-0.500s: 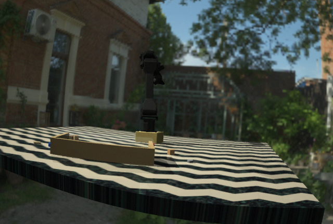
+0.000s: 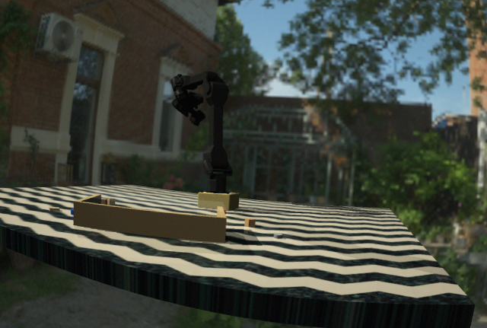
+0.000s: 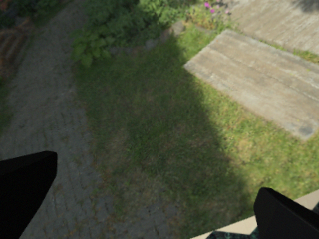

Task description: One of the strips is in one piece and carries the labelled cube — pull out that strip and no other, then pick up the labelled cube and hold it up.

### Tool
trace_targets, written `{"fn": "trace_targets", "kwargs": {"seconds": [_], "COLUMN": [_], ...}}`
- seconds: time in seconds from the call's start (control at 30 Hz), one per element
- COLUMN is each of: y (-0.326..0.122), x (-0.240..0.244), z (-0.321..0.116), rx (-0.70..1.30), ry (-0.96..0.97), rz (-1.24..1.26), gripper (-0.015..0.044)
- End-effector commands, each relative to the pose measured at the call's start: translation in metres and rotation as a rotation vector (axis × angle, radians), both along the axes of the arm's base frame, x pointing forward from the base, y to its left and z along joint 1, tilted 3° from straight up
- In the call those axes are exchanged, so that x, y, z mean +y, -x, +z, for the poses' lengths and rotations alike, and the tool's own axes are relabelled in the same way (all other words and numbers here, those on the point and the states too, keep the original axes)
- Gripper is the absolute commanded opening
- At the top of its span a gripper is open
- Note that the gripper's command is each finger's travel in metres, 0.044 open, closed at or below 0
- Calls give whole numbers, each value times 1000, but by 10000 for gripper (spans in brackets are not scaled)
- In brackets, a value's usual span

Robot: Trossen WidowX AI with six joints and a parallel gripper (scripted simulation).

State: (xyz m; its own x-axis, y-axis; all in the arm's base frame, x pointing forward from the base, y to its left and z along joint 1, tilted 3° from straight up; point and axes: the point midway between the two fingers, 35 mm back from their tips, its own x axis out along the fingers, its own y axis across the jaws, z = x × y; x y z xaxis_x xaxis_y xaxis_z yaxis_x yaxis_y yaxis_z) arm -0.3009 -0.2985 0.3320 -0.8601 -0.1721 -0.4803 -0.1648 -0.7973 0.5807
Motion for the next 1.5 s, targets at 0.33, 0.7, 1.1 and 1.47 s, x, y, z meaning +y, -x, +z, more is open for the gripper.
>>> {"fn": "trace_targets", "kwargs": {"seconds": [0.33, 0.7, 1.1, 1.47], "y": [-214, -406, -550, -616], "x": [-91, -64, 54, 225], "z": [-34, -64, -99, -136], "rx": [39, 184, 408, 798], "ry": [-157, -269, -324, -214], "rz": [791, 1477, 2158, 2839], "gripper": [400, 400, 400, 400]}}
